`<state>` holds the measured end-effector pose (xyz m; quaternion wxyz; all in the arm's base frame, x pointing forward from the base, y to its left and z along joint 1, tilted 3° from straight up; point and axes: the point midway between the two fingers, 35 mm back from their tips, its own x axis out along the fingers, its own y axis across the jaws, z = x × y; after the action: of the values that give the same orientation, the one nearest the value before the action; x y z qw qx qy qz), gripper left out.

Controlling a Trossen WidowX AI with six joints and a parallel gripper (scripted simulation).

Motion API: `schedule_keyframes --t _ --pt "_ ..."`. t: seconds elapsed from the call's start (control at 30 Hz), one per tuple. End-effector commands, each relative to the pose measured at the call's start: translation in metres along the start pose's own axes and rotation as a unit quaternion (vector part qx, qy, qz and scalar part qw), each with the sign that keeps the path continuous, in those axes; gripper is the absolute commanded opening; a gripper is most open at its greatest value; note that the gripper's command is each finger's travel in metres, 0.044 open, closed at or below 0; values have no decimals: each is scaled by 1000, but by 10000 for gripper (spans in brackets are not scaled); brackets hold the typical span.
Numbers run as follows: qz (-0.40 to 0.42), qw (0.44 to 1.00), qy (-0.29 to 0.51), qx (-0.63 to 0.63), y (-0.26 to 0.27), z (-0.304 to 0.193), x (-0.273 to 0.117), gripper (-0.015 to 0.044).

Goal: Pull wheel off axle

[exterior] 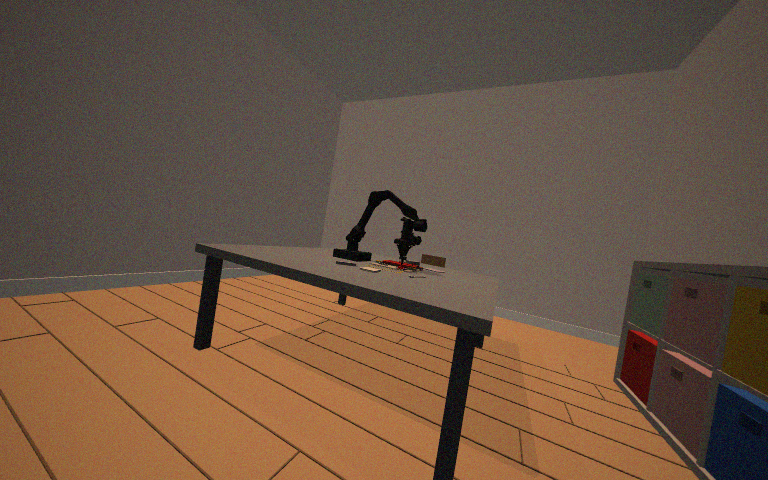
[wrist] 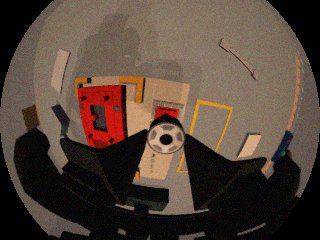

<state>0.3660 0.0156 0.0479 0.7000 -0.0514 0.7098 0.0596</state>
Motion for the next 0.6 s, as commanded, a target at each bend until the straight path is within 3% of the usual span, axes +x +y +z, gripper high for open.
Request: schedule_keyframes --t 0.0,0.57 --pt "0 1000 -1 1 0 1 -3 0" --pt "-1 1000 -1 1 0 1 -12 0"
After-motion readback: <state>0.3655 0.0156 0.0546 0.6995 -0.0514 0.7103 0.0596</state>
